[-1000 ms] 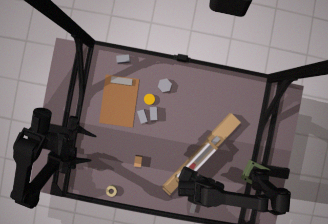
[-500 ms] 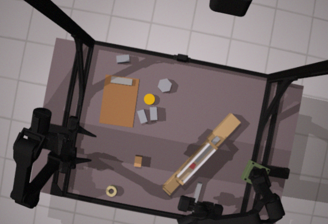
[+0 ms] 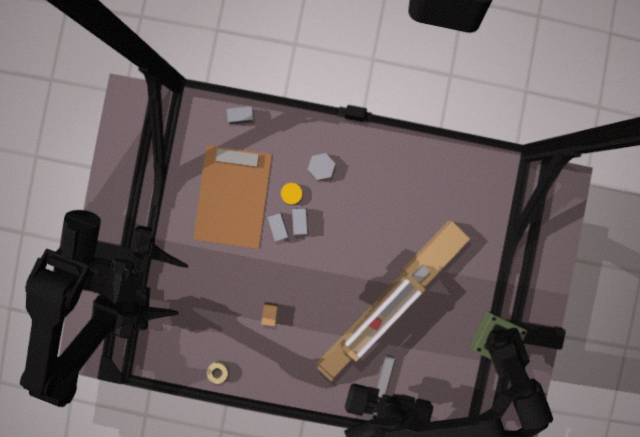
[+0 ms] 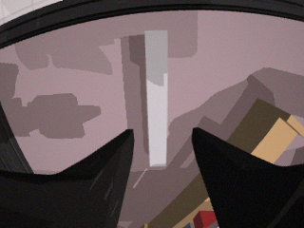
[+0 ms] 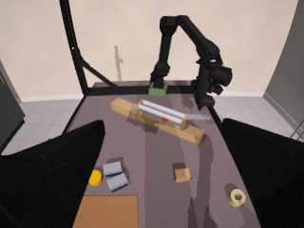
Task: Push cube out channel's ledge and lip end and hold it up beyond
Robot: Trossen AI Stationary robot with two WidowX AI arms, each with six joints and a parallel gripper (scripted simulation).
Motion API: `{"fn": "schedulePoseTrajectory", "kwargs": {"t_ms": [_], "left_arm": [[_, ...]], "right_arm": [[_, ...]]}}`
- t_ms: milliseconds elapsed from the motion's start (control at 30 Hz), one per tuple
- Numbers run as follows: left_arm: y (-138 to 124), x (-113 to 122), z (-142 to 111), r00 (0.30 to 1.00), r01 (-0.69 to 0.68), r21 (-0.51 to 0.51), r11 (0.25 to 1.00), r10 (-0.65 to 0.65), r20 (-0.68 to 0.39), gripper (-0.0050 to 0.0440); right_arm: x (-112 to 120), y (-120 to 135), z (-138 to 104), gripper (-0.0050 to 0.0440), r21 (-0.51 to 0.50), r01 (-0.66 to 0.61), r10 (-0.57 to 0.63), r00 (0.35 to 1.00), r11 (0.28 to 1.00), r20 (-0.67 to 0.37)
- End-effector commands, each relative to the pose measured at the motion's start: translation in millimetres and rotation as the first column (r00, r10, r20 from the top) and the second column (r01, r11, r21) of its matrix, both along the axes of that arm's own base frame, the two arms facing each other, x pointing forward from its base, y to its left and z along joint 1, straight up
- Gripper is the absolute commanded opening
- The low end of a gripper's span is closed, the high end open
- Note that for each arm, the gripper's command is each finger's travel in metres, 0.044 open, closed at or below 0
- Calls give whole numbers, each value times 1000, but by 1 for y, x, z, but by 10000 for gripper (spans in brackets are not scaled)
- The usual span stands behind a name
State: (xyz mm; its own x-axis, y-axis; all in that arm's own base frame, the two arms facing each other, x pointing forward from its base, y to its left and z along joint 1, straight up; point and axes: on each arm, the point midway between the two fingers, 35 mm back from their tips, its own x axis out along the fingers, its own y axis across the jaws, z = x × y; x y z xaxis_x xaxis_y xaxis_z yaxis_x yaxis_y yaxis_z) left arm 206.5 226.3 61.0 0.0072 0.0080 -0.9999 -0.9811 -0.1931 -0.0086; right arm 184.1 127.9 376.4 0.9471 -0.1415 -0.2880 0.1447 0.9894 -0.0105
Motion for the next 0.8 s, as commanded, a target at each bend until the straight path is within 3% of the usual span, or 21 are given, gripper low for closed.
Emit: {"fn": "schedulePoseTrajectory", "kwargs": {"t_ms": [0,767], "left_arm": [[-2,-2,-5,1000,2,-8,1000,-2,-7,200],[0,-1,-39,1000,2,-8,1000,-2,-7,200]], "right_arm": [[0,0,0,400,0,3,-3,1000,1000,3],[0,0,0,400,0,3,-3,1000,1000,3]]}}
